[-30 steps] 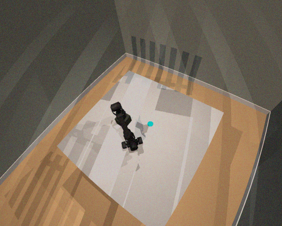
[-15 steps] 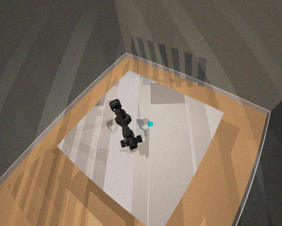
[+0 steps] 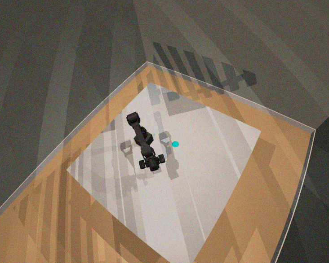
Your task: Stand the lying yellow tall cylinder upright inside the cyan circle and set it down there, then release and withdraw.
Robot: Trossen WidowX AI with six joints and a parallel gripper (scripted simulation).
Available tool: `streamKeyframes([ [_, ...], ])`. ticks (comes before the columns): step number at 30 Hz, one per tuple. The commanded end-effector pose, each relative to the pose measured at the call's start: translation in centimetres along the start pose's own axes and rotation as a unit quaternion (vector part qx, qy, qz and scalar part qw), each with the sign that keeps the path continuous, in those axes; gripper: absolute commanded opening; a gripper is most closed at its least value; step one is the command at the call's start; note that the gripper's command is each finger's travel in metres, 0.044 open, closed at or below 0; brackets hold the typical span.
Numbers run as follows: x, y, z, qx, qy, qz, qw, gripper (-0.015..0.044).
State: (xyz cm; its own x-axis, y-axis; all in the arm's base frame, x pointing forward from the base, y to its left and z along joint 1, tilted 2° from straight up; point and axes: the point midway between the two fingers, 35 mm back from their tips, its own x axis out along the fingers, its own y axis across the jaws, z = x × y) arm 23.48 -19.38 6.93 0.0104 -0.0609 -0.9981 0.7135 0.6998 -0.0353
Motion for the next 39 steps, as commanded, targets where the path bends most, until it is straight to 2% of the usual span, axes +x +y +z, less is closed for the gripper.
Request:
streamKeyframes([
  [1,-0.4,0.3,-0.1,-0.004,0.0,0.002,1.0,0.0105],
  [20,-0.9,6.2,-1.9,-0.186,0.0,0.007,0.983,0.0105],
  [39,-1.4,11.7,-4.8,-0.363,0.0,0.011,0.932,0.0105],
])
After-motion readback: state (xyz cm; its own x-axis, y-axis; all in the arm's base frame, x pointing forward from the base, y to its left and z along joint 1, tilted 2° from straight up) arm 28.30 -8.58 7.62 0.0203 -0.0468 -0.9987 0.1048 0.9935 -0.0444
